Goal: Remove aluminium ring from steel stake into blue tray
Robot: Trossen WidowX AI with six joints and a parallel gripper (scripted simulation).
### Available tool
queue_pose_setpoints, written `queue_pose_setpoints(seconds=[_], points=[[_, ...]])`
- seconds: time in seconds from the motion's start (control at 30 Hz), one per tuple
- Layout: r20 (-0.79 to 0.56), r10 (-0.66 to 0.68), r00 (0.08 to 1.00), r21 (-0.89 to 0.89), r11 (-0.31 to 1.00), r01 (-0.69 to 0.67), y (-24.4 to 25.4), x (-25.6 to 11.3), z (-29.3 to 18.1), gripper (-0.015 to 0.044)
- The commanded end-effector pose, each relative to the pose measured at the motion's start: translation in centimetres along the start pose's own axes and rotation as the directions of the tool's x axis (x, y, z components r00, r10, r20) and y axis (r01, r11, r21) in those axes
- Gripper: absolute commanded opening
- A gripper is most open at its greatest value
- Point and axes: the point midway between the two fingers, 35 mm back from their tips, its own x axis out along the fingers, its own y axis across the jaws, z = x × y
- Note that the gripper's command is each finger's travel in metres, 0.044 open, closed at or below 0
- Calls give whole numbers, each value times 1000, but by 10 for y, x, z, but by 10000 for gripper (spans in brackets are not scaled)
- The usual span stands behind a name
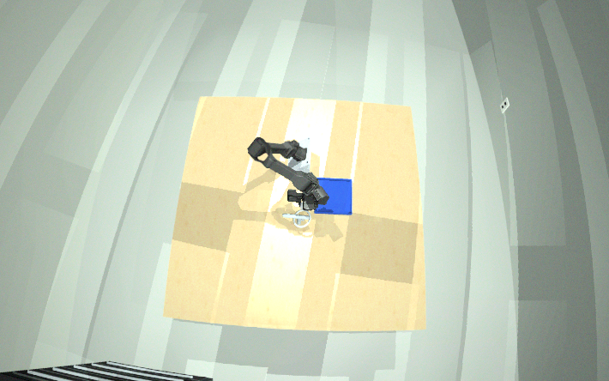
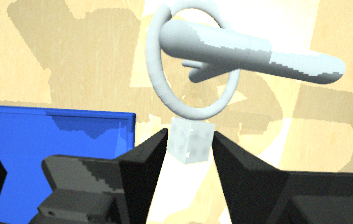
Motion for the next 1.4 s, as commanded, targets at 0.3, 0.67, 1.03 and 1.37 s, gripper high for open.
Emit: queue_pose_setpoints(seconds=[0.3, 0.67, 1.03, 1.37], points=[[6, -8, 1000, 2, 1000, 8, 0, -9, 4, 0], [8, 13, 1000, 8, 1000, -13, -2, -12, 5, 0], [11, 54, 998, 20, 998, -54, -9, -16, 6, 0], [14, 85, 996, 29, 996, -86, -13, -16, 6, 0]])
